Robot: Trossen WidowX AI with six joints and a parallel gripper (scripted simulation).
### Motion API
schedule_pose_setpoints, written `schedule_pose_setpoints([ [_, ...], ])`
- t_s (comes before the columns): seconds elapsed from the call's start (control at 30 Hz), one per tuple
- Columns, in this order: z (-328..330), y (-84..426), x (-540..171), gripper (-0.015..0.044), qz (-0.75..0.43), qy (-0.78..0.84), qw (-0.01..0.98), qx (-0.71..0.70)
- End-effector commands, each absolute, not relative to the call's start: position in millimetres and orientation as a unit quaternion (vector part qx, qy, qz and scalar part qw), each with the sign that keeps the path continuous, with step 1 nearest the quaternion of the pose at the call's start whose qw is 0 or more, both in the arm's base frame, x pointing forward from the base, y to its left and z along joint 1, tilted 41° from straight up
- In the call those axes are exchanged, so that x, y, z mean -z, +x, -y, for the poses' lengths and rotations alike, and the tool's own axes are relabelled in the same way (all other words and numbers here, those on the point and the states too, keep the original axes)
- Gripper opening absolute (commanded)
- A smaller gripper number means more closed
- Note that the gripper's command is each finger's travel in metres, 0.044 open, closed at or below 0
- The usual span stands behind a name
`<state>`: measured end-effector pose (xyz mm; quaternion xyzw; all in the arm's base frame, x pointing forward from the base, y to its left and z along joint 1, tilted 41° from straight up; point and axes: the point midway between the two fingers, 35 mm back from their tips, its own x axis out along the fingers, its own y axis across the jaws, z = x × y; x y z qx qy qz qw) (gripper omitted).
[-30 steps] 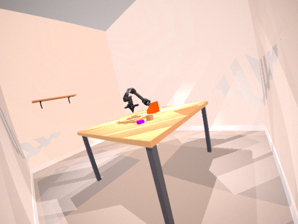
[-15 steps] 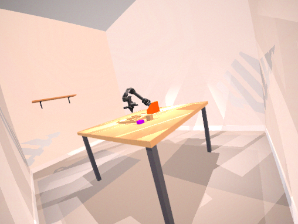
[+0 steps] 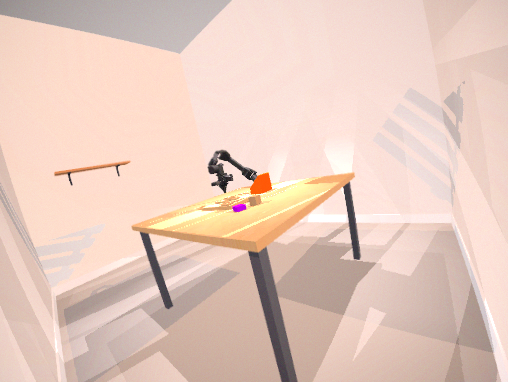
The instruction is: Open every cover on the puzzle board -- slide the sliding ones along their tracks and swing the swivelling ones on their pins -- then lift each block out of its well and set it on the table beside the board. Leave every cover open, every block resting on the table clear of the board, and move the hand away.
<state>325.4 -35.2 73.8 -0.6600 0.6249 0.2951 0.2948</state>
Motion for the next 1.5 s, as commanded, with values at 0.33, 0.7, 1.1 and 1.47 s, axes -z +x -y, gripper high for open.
schedule_pose_setpoints([
  [0.33, 34.7, 326.3, -73.0, 0.0, -0.623, -0.661, 0.29, -0.3],
  [0.7, 38.0, 327.0, -68.8, 0.0, -0.623, -0.661, 0.29, -0.301],
  [1.1, 45.5, 328.2, -59.6, 0.0, -0.623, -0.661, 0.29, -0.301],
  [1.47, 52.5, 328.8, -51.3, 0.0, -0.623, -0.661, 0.29, -0.301],
])
